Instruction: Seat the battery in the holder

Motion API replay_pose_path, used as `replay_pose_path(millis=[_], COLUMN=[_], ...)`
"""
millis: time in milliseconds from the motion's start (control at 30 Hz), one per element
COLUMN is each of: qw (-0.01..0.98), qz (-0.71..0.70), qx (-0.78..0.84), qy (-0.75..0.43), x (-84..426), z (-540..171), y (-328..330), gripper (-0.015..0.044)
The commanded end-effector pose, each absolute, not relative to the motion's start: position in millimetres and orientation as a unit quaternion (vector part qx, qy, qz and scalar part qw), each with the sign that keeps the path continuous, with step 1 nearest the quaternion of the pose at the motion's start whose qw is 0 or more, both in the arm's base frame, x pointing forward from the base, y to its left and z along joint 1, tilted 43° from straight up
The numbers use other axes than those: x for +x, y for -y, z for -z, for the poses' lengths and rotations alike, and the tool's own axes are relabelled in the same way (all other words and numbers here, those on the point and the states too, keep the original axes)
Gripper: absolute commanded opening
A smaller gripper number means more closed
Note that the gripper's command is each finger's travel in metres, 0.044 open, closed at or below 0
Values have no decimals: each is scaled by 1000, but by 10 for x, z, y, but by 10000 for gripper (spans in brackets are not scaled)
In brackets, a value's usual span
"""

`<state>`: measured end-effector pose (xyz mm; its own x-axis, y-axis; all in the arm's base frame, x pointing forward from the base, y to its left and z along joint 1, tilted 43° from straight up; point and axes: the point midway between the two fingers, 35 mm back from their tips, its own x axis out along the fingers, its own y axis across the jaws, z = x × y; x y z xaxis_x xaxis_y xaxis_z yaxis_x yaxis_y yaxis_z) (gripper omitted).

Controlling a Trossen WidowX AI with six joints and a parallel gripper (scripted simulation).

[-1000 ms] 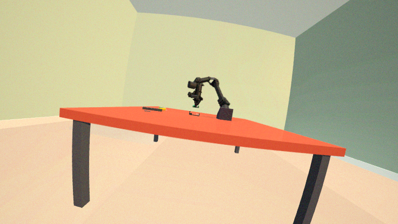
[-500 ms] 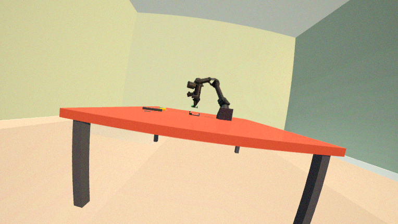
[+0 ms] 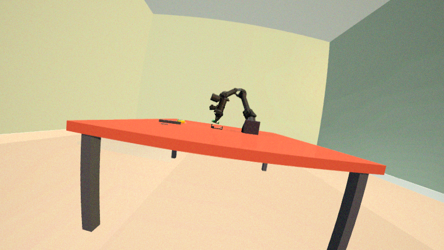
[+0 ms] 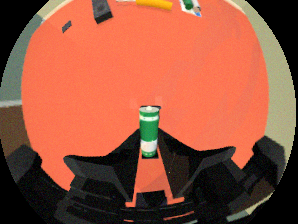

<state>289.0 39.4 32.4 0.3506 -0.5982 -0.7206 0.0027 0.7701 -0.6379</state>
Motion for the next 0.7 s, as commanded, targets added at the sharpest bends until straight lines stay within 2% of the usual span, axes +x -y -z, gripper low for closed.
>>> replay_pose_path(millis=[0,667], qw=[782,808], qz=[190,168], qx=[-284,-290], qy=[-522,-485], x=[2888,2891], z=[-295,-207], y=[-340,-279], gripper=[68,68])
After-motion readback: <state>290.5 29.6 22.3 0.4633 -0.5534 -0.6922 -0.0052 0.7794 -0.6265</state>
